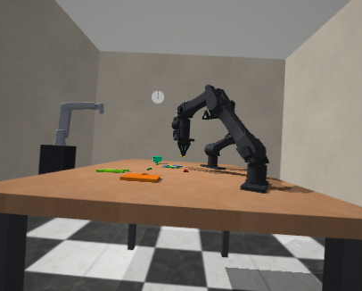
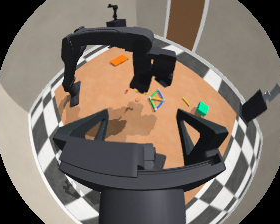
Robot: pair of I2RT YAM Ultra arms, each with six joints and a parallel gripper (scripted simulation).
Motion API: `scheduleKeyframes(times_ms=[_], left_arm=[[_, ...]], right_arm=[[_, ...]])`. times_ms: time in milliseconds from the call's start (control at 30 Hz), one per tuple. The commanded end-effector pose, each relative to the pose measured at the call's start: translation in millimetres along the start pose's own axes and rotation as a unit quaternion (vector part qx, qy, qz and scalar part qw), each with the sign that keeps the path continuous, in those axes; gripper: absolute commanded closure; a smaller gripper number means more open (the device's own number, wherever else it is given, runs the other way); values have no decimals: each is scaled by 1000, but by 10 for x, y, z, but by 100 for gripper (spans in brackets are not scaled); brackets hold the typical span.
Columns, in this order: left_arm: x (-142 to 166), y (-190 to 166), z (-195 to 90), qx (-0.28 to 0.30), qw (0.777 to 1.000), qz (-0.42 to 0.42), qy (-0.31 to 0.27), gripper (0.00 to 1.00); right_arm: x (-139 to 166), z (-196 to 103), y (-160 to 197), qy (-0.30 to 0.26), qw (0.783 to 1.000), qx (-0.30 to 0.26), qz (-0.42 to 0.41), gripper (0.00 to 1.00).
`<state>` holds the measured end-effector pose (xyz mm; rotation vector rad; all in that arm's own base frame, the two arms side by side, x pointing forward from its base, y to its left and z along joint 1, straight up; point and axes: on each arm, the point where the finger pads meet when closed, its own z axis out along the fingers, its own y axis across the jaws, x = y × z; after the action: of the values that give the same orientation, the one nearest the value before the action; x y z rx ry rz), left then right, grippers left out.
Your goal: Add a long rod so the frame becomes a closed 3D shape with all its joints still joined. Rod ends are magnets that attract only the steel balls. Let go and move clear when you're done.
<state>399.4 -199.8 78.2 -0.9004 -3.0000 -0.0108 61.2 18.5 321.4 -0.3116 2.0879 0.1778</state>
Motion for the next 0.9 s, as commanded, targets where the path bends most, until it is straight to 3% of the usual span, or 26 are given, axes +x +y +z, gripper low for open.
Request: scheduleKeyframes(times_ms=[0,633,867], left_arm=[[-48,-19,-68,-1,998,-55,-6,100],[-66,-17,-82,-2,998,-53,-13,100],[-190,8,-109,-6,996,-71,-54,100]], right_arm=[[-4,-22,0,3,1000,1,1,0],[-4,-22,0,3,1000,1,1,0],[-4,-22,0,3,1000,1,1,0]])
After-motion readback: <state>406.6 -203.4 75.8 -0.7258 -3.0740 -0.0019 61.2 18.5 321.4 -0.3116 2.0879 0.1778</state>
